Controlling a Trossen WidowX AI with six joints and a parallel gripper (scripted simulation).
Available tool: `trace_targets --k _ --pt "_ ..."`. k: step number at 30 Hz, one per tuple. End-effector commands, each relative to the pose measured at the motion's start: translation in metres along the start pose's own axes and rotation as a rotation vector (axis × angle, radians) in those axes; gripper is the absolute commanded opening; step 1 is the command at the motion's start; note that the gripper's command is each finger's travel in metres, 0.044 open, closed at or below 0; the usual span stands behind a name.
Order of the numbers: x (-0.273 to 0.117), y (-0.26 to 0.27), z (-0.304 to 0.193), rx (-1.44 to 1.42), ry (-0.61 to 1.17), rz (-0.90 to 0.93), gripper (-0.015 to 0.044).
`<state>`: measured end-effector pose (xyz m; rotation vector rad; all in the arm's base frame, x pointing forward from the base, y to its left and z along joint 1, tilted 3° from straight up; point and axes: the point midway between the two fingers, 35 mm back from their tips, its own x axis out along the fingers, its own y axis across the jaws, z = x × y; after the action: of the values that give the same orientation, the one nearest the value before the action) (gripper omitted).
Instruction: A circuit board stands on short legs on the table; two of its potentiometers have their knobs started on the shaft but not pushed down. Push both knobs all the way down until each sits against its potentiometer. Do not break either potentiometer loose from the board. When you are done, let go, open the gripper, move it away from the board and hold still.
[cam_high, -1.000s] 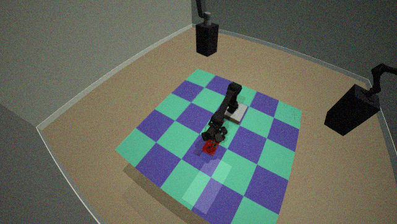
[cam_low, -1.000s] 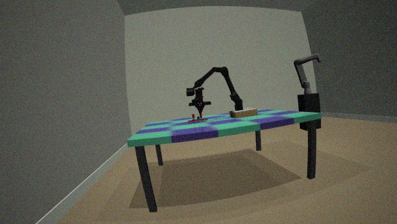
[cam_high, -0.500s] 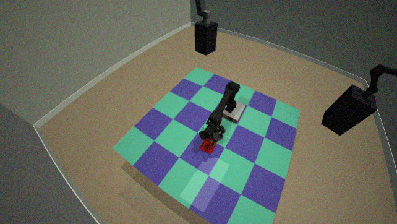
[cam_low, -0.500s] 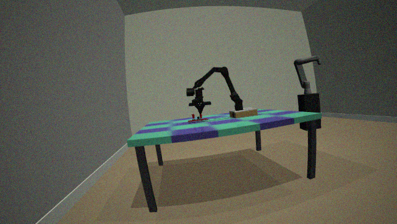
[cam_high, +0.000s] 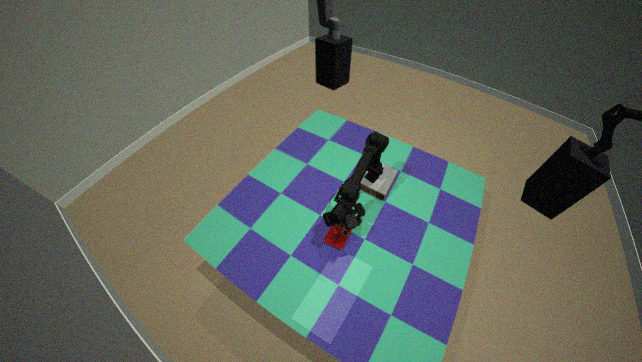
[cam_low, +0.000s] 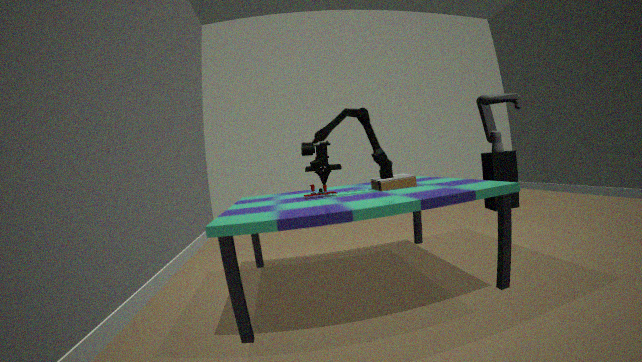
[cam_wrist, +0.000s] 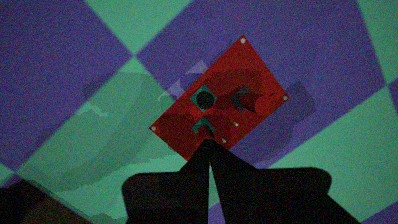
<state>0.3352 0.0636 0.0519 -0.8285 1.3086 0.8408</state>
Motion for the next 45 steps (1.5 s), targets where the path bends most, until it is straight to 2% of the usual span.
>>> trace_targets --k 1,32,45 --pt "0.02 -0.001 0.0 0.002 0.015 0.015 0.0" --pt "0.021 -0.001 0.0 0.002 0.015 0.015 0.0" --pt "0.003 -0.002 0.001 0.002 0.015 0.015 0.0"
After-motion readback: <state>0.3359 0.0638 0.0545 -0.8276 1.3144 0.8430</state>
